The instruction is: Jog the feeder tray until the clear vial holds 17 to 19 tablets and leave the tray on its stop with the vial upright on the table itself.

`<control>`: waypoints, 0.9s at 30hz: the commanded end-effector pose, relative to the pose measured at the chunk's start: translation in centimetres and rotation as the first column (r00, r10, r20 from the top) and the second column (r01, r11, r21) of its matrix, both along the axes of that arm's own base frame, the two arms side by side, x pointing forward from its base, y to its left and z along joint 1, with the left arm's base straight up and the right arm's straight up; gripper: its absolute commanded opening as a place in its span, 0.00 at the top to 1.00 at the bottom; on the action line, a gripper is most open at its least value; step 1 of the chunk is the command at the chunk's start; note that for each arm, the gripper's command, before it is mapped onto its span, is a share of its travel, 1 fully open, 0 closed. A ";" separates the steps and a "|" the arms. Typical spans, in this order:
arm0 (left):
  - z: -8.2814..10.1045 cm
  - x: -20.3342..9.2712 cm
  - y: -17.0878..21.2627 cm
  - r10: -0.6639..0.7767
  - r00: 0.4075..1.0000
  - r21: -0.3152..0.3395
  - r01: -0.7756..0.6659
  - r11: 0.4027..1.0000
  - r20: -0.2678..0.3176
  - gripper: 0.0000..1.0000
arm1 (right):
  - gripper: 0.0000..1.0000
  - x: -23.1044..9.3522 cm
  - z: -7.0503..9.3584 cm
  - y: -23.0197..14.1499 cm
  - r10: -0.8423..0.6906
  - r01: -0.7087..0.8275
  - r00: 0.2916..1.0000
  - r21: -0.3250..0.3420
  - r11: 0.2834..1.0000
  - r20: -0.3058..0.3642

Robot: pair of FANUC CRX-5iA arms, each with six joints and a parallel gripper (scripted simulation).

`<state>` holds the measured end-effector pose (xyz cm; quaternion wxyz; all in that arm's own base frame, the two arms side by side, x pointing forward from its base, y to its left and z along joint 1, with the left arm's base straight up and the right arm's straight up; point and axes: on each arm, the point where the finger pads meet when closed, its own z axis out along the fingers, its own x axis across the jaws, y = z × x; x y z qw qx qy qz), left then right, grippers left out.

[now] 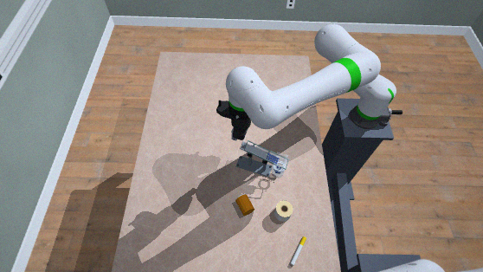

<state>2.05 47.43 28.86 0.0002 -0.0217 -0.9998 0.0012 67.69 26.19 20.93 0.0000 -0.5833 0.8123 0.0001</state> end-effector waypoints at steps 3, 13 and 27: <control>0.1 0.0 0.0 0.000 1.000 0.002 0.000 1.000 0.000 0.00 | 1.00 0.0 1.7 0.0 0.000 0.000 1.000 0.000 1.000 0.002; 0.1 0.0 0.0 0.000 1.000 0.002 0.000 1.000 0.000 0.00 | 1.00 0.0 3.5 0.0 0.000 0.000 1.000 0.000 1.000 0.002; 0.1 0.0 0.0 0.000 1.000 0.002 0.000 1.000 0.000 0.00 | 1.00 0.0 3.8 0.0 0.000 0.000 1.000 0.000 1.000 0.002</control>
